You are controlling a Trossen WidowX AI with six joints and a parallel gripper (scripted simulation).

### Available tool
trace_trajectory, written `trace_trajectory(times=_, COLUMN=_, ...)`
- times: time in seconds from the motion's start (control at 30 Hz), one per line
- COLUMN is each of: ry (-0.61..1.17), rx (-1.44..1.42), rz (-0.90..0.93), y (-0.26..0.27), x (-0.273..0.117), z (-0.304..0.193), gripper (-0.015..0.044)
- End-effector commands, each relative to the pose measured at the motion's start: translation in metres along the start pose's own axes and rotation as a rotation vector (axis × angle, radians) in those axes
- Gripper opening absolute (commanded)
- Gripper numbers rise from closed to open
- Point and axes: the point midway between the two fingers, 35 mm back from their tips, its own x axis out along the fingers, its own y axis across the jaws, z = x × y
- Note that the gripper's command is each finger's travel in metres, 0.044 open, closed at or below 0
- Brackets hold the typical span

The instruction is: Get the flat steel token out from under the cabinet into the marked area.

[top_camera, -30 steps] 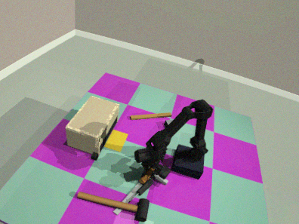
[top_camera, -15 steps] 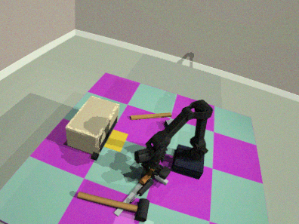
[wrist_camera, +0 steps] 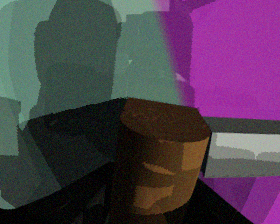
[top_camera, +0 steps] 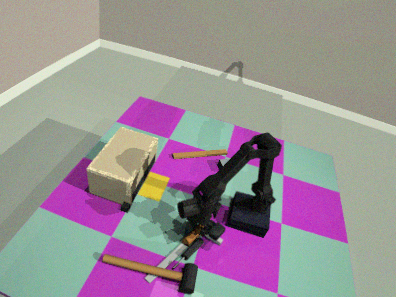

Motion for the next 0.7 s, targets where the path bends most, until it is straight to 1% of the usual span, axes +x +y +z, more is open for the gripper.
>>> trace_trajectory(times=0.0, ry=0.003, rx=0.043, rz=0.007, y=0.0012, x=-0.0012, z=-0.0031, gripper=0.0000)
trace_trajectory(times=0.67, ry=0.003, rx=0.187, rz=0.006, y=-0.0009, x=-0.0012, z=-0.0075, gripper=0.0000)
